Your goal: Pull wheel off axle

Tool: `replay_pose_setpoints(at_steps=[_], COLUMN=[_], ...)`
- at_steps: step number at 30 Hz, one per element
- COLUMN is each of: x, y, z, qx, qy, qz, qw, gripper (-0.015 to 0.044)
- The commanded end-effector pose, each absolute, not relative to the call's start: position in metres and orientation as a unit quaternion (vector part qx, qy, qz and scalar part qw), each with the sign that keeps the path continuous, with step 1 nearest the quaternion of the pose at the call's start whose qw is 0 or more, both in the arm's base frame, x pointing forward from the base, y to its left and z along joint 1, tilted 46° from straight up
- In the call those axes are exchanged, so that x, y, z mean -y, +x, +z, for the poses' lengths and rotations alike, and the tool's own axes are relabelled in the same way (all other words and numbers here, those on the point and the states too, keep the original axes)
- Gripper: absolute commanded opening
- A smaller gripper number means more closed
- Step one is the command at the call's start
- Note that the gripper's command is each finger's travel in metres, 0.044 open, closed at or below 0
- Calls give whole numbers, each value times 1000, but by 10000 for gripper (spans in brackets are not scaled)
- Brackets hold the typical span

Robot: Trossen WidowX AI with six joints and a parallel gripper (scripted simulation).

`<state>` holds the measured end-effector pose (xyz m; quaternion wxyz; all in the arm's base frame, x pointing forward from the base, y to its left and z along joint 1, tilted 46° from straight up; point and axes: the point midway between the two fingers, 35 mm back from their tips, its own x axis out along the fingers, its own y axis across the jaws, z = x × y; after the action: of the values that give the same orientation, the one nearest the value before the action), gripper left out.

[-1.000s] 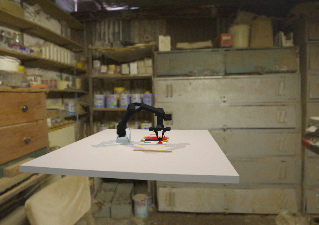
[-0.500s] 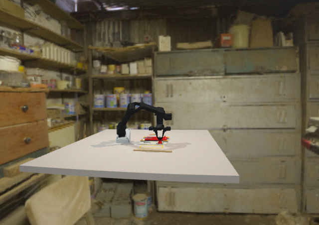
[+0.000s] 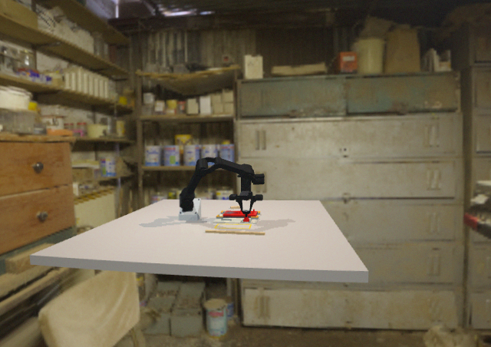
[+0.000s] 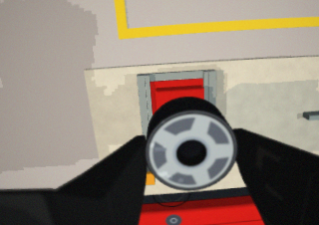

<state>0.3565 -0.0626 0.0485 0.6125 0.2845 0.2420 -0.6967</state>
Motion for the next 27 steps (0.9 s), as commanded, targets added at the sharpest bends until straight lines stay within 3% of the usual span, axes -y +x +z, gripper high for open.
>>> replay_pose_setpoints(at_steps=[1,27], x=[59,53], y=[357,358], z=[51,57], qx=[-241,-241], qy=[289,288], qz=[-694,-694], qw=[614,615], gripper=[0,0])
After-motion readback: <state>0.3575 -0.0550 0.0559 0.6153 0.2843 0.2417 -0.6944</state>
